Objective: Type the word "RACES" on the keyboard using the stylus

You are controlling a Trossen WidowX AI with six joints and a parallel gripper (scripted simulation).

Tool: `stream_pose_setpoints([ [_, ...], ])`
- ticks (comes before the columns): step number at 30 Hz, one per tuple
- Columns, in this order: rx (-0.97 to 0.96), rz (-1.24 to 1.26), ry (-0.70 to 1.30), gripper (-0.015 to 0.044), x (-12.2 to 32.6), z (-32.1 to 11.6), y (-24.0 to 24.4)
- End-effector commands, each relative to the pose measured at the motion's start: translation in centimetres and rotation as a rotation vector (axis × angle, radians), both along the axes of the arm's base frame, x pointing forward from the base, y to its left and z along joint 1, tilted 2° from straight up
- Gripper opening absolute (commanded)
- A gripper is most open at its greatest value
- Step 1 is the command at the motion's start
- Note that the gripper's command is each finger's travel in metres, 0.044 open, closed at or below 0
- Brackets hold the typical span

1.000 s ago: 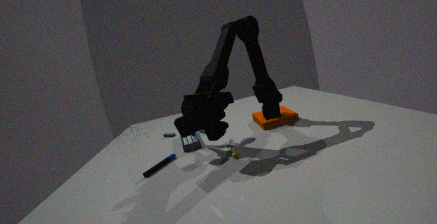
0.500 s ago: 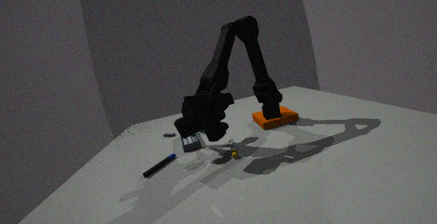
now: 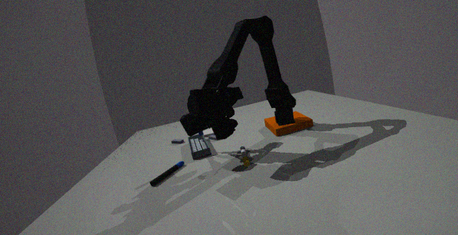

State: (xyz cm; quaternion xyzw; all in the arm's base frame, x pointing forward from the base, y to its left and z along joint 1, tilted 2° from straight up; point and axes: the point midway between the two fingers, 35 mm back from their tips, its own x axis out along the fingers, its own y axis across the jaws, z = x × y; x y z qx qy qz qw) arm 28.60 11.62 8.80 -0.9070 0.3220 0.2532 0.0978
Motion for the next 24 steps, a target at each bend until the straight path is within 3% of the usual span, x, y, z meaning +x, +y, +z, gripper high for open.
stream_pose_setpoints([
  [1,0.005,0.0,-0.009,0.0081,0.1,0.7,0.0],
  [13,0.003,0.0,-0.003,0.0085,0.0,0.5,0.0],
  [16,0.003,0.0,-0.003,0.0065,0.0,0.5,0.0],
  [19,0.004,-0.001,-0.002,0.0,0.3,0.5,-0.3],
  [24,0.006,0.0,-0.003,0.0,1.6,0.6,-1.6],
])
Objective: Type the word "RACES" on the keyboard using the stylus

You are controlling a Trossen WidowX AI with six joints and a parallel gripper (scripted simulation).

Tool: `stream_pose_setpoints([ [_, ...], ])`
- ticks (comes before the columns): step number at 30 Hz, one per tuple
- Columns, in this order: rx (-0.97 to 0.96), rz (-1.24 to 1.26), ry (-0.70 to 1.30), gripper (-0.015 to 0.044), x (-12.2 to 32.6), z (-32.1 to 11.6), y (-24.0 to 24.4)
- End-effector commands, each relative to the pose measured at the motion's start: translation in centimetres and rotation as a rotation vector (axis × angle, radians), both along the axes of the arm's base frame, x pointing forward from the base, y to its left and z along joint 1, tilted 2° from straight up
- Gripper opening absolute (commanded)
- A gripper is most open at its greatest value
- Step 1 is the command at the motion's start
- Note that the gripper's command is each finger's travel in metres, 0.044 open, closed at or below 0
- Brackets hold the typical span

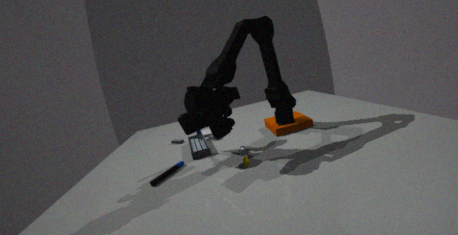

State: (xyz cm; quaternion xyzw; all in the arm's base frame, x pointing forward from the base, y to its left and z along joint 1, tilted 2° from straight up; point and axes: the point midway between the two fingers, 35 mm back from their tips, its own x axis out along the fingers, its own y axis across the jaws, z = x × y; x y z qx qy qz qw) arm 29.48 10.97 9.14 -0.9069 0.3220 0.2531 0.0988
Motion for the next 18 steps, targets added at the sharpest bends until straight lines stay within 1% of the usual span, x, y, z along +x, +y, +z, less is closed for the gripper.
stream_pose_setpoints([
  [1,0.004,0.0,-0.004,0.0,1.1,0.3,-1.3],
  [6,-0.003,0.002,-0.014,0.0,2.4,0.7,-2.9],
  [11,-0.004,0.002,-0.016,0.0,2.6,0.7,-3.2],
  [18,0.0,0.0,-0.011,0.0,2.5,-1.4,-3.1],
])
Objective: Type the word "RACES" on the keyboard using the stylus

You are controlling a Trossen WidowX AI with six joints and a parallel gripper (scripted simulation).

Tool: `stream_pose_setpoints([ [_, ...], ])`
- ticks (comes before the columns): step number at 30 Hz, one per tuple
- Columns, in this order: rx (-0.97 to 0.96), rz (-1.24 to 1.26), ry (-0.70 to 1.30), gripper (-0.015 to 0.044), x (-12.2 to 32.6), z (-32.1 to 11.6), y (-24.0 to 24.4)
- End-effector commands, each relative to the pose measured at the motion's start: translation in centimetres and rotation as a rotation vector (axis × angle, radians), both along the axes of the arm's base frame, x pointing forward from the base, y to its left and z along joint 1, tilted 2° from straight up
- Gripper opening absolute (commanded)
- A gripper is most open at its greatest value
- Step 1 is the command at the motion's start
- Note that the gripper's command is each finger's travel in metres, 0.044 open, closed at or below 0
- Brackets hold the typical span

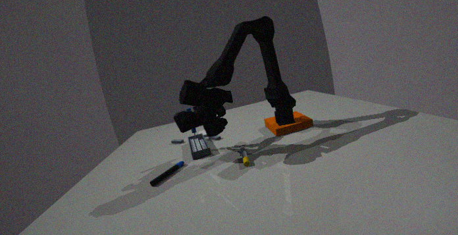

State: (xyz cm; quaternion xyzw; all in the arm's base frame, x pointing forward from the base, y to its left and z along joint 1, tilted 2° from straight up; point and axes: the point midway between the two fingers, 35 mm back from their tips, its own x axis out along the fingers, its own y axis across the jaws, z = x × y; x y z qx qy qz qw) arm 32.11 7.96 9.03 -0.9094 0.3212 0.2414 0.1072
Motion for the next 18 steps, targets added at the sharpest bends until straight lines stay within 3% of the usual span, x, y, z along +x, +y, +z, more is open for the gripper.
stream_pose_setpoints([
  [1,-0.008,0.004,0.017,0.0,-0.1,-1.25,-0.1],
  [11,-0.008,0.004,0.017,0.0,-0.1,-1.25,-0.1],
  [14,-0.008,0.004,0.017,0.0079,-0.08,-1.43,-0.02],
  [18,-0.008,0.004,0.017,0.0081,-0.07,-1.72,0.02],
])
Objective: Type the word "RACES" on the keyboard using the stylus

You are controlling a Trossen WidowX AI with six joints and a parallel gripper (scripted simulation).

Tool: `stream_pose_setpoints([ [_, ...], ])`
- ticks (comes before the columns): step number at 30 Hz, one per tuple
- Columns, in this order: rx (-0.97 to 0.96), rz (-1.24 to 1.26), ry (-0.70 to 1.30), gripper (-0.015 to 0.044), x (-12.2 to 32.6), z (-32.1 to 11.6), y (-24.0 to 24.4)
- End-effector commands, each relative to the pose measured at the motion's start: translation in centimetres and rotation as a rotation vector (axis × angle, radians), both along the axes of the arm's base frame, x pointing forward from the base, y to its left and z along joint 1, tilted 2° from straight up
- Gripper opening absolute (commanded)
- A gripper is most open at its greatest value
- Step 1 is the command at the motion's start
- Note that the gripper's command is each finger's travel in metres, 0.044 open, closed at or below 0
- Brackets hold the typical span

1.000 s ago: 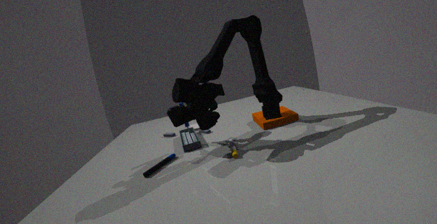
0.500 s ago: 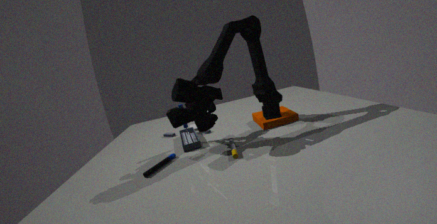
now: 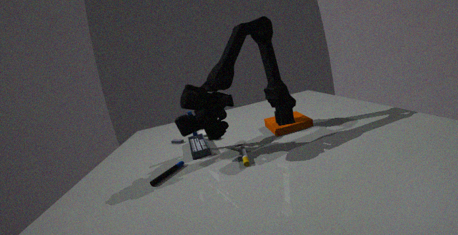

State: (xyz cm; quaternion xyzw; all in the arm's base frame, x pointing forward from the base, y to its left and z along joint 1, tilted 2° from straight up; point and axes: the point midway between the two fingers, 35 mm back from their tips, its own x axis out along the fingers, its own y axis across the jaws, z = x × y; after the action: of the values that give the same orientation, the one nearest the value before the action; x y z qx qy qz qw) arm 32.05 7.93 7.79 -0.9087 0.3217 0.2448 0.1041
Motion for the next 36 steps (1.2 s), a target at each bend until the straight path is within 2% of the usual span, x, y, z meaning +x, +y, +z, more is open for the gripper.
stream_pose_setpoints([
  [1,-0.004,0.003,0.008,0.0081,-0.01,-0.58,0.08],
  [36,-0.004,0.003,0.008,0.0081,-0.01,-1.31,0.11],
])
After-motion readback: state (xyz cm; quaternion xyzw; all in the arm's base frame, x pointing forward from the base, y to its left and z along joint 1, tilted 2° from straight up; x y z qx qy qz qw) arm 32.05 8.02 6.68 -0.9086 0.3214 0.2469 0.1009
